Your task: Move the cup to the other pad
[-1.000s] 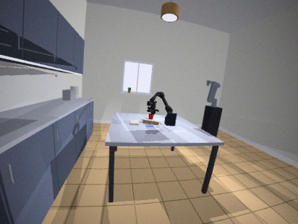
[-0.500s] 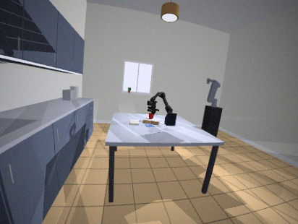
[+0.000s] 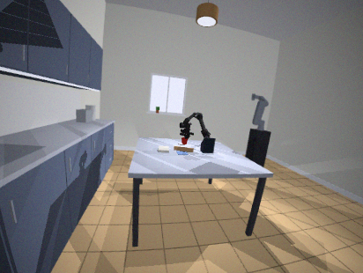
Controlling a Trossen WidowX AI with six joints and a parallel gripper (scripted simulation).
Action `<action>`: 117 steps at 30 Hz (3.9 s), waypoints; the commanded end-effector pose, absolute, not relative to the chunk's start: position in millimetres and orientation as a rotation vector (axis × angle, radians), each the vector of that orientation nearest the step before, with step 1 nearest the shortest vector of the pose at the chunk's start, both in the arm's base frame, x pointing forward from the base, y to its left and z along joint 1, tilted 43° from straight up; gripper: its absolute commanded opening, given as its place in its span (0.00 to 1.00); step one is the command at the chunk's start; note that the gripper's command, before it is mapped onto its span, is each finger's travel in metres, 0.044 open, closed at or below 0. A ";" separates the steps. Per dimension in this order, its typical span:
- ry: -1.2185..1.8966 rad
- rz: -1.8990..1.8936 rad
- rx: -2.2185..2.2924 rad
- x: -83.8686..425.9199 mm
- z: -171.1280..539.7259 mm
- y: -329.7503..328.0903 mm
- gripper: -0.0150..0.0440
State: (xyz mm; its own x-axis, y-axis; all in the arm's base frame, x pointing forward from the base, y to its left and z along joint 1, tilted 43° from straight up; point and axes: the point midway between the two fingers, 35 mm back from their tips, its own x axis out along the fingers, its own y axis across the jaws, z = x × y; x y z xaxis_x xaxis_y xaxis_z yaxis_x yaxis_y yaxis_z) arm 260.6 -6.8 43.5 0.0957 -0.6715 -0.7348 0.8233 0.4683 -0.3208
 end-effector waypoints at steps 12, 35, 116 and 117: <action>0.970 -1.120 0.179 251.2 60.8 -28.5 0.25; 0.969 -1.121 0.177 239.5 78.6 -55.6 0.25; 0.960 -1.123 0.180 245.5 36.8 -99.6 0.47; 0.960 -1.123 0.180 245.5 37.6 -98.7 0.47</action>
State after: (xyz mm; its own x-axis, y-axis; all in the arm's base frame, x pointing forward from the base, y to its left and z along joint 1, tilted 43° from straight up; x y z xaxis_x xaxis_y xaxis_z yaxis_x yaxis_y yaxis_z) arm 245.2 -100.0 35.9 0.0957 -0.6803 -0.7266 0.8206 0.4672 -0.3293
